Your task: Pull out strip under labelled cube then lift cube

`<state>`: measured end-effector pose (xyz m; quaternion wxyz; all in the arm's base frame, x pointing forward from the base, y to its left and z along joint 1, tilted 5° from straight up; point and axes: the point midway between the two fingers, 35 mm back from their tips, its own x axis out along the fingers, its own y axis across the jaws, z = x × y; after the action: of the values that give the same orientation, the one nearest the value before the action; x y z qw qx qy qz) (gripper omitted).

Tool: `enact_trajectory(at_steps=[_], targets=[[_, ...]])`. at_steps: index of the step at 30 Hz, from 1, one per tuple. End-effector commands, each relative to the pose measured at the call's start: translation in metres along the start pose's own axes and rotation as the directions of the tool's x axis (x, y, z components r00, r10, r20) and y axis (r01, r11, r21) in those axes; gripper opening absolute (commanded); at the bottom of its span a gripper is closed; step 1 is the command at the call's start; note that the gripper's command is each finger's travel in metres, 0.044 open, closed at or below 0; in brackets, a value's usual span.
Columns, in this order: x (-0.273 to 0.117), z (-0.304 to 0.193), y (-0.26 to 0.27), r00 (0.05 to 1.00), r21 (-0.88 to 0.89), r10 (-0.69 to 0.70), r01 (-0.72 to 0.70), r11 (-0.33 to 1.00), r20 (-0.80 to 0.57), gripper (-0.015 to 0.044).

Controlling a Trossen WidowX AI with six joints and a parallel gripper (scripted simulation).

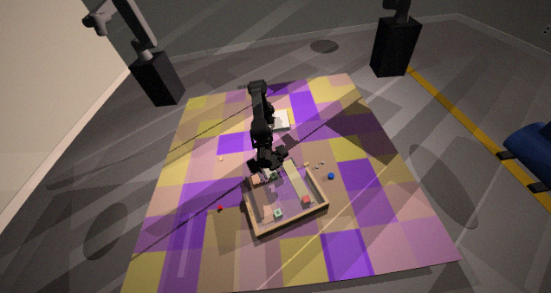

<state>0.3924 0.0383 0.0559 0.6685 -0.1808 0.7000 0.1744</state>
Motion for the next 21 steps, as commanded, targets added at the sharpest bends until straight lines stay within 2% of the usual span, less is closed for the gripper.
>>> enact_trajectory(at_steps=[1,4,11,21], targets=[[-0.001,0.015,0.001,1.0,0.004,0.006,-0.006,1.0,0.002,0.044],[-0.001,0.02,0.001,1.0,0.004,0.006,-0.006,1.0,0.003,0.044],[0.007,0.021,0.001,1.0,0.004,0.006,-0.006,1.0,0.003,0.0256],[0.024,0.021,0.001,1.0,0.004,0.006,-0.006,1.0,0.003,0.025]])
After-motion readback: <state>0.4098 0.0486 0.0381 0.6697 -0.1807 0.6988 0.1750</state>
